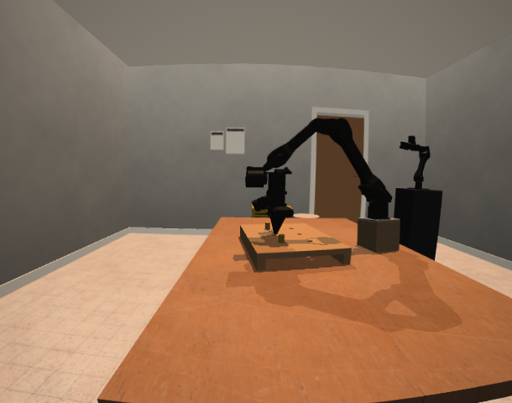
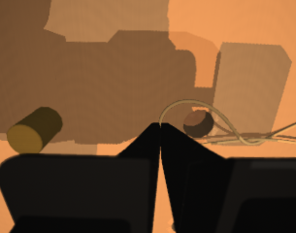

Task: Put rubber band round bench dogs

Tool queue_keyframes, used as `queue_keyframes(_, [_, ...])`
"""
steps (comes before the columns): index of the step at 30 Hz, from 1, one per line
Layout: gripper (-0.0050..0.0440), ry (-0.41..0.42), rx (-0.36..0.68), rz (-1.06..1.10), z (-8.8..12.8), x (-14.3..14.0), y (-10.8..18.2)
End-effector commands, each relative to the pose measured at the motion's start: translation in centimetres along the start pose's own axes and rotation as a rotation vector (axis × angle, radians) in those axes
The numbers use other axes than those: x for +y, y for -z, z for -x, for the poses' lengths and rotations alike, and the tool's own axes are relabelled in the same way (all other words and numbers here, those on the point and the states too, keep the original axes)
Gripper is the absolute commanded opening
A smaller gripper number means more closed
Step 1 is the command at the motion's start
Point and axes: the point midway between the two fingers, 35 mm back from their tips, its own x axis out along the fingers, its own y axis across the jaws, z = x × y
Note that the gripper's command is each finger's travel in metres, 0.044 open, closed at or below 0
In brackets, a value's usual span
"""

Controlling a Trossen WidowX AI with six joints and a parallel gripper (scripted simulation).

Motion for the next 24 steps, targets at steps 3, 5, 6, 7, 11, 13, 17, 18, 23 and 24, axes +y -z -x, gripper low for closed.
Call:
queue_keyframes(3, [-0.005,0.003,-0.022,-0.002,0.8,1.2,-0.2])
queue_keyframes(5, [-0.005,0.003,-0.021,-0.002,0.7,1.6,-0.2])
queue_keyframes(6, [-0.005,0.003,-0.021,-0.002,0.7,1.6,-0.2])
queue_keyframes(7, [-0.005,0.003,-0.021,-0.002,0.7,1.6,-0.2])
queue_keyframes(11, [-0.005,0.002,-0.013,-0.001,0.5,1.9,-0.1])
queue_keyframes(13, [-0.005,0.002,-0.013,-0.001,0.4,2.0,-0.1])
queue_keyframes(17, [-0.005,0.001,-0.01,-0.001,0.2,2.3,-0.1])
queue_keyframes(18, [-0.005,0.001,-0.01,-0.001,0.1,2.4,-0.1])
queue_keyframes(23, [-0.005,0.001,-0.009,-0.001,-0.1,3.2,-0.1])
queue_keyframes(24, [-0.005,0.001,-0.009,-0.001,-0.1,3.2,-0.1])
